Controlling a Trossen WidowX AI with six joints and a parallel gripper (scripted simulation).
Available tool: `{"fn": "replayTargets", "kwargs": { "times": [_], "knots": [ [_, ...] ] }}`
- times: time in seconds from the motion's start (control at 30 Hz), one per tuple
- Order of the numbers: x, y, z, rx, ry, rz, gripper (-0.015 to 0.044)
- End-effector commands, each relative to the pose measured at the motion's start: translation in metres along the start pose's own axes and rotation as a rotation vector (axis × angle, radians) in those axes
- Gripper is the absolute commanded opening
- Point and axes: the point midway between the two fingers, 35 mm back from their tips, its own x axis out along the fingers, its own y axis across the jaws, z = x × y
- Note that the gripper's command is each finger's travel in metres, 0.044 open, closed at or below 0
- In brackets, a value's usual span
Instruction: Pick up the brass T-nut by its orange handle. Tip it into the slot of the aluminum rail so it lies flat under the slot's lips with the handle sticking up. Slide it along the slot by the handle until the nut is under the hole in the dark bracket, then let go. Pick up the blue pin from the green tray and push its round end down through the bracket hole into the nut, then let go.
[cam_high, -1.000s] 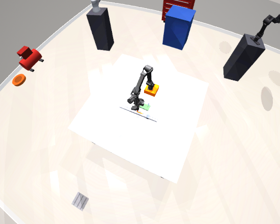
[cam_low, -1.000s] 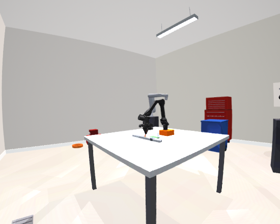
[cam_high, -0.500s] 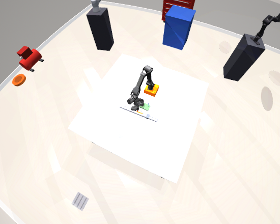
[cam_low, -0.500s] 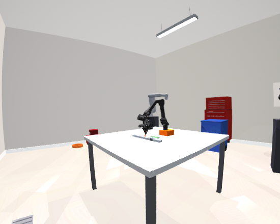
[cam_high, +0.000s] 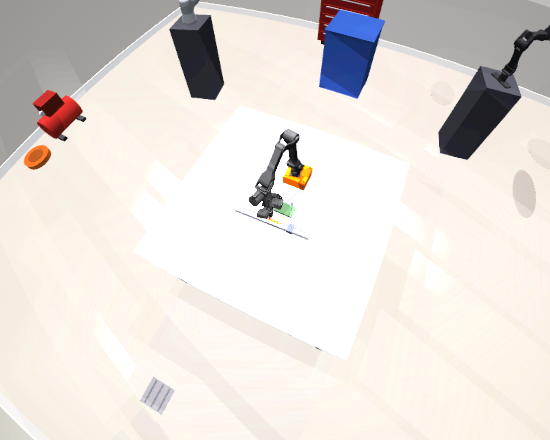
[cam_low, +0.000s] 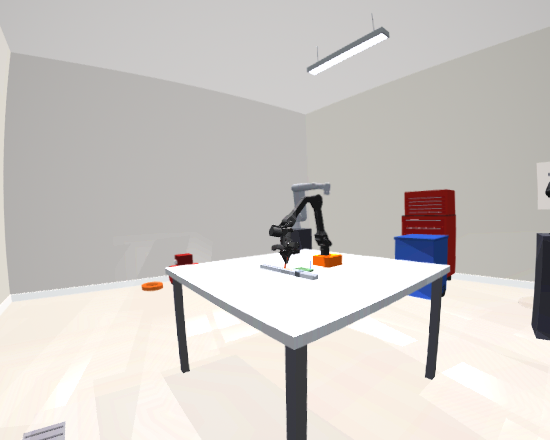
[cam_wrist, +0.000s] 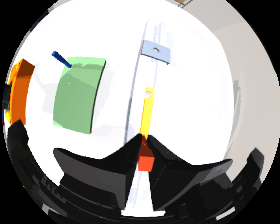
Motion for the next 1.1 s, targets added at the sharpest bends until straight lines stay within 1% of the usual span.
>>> {"fn": "replayTargets", "kwargs": {
  "times": [0.0, 1.07],
  "knots": [
    [0.0009, -0.0019, -0.0012, 0.009, 0.003, 0.011, -0.015],
    [0.0016, -0.0058, -0.0014, 0.027, 0.003, 0.074, -0.015]
  ]
}}
